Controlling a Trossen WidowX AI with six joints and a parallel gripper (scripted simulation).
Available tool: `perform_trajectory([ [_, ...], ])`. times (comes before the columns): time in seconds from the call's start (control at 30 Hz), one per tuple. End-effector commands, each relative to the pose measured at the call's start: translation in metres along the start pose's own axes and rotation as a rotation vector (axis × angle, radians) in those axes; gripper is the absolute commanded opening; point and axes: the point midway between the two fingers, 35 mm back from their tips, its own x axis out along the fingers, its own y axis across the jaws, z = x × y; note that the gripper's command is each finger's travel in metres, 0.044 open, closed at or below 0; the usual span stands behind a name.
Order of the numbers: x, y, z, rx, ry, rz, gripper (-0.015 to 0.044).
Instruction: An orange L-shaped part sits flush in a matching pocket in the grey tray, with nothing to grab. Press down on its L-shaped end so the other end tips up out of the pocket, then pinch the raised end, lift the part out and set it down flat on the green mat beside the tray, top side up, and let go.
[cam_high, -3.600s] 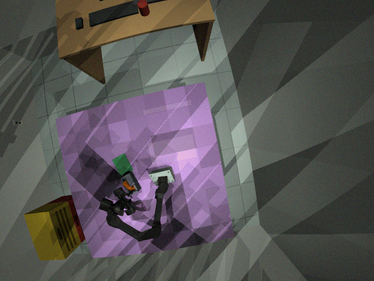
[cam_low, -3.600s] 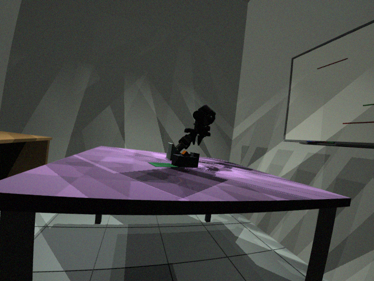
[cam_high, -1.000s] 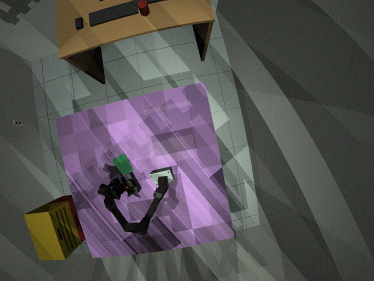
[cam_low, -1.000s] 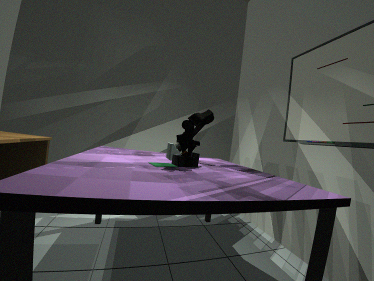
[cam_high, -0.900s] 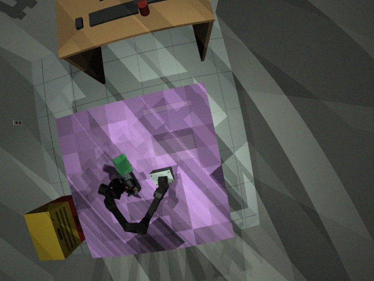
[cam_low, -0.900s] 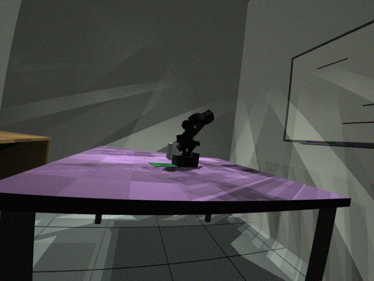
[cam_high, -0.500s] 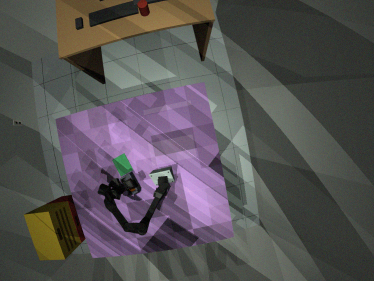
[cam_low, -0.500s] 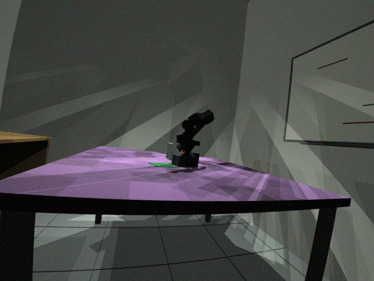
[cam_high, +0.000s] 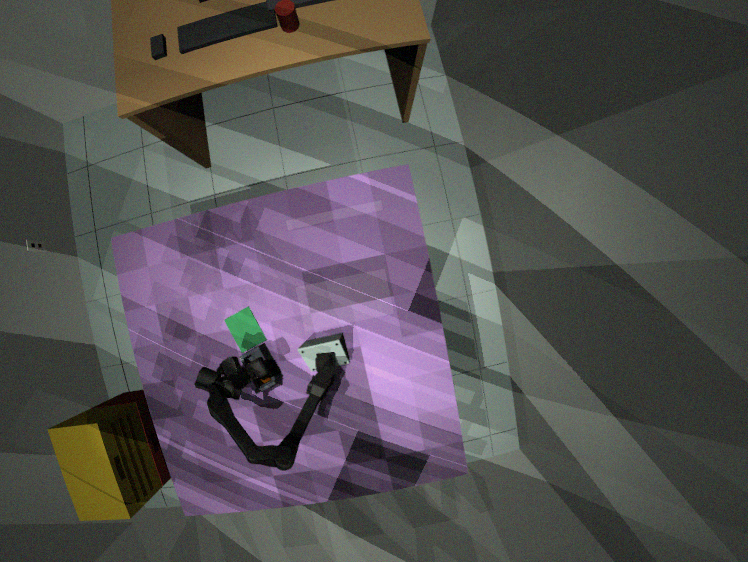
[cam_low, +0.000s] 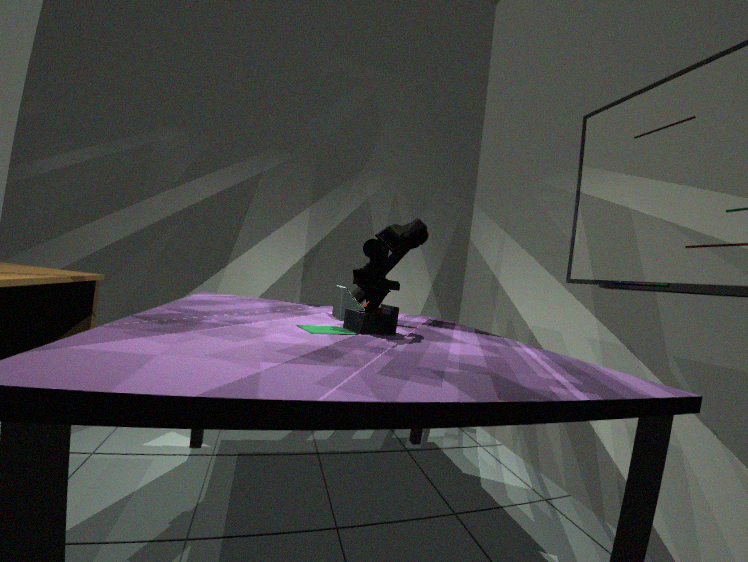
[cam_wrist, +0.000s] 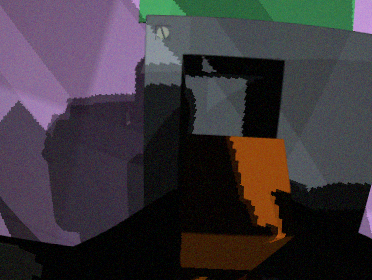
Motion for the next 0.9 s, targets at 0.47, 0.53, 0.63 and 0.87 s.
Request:
perform_trajectory([
  [0.47, -0.029, 0.0, 0.0, 0.0, 0.001, 0.001, 0.0],
  [0.53, -0.032, 0.0, 0.0, 0.0, 0.001, 0.001, 0.0],
  [0.63, -0.037, 0.0, 0.0, 0.0, 0.001, 0.001, 0.0],
  [0.87, -0.048, 0.0, 0.0, 0.001, 0.001, 0.001, 0.0],
])
